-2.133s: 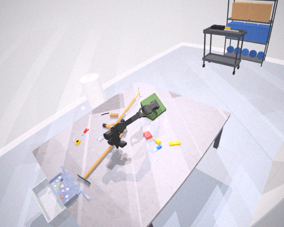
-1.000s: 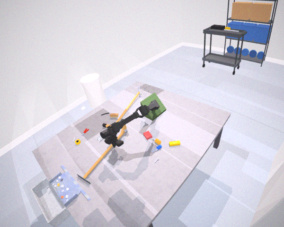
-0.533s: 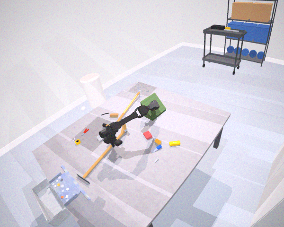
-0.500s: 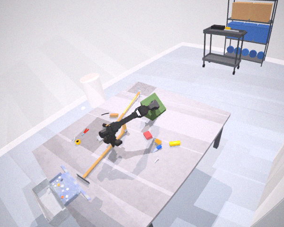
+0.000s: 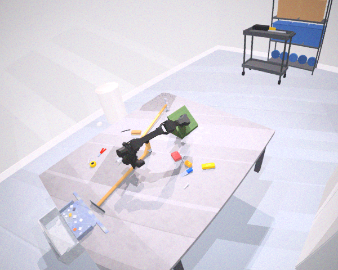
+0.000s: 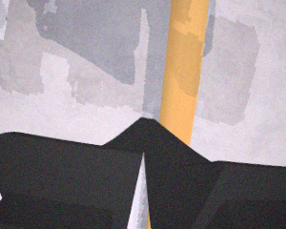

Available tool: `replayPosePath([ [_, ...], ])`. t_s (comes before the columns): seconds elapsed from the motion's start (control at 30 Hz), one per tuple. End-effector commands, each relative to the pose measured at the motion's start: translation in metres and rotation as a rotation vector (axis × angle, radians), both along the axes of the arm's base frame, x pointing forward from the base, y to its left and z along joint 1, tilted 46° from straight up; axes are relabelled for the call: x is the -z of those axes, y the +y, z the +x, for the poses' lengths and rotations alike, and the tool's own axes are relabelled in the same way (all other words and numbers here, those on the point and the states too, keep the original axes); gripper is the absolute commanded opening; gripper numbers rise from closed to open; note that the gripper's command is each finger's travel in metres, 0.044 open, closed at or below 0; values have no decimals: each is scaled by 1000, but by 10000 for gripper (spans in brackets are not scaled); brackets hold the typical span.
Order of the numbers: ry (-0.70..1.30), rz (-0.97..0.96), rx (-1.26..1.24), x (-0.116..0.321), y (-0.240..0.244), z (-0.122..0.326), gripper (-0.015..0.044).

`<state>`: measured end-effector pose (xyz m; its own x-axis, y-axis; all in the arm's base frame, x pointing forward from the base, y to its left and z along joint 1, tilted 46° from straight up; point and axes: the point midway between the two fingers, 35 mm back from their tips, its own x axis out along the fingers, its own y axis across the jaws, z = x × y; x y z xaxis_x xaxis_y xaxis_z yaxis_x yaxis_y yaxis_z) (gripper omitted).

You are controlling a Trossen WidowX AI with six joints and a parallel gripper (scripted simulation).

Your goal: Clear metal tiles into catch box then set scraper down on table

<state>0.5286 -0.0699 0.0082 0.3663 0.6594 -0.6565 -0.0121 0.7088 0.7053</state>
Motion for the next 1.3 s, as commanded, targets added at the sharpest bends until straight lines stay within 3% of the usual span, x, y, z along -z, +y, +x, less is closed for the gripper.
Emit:
replayPosePath([
  [0.0,-15,-4,4,-14,-16,-1,0],
  [0.57,-33,-12,5,-57,-58,-16,0],
  [1.27,-28,-14,7,-55,-57,-16,0],
])
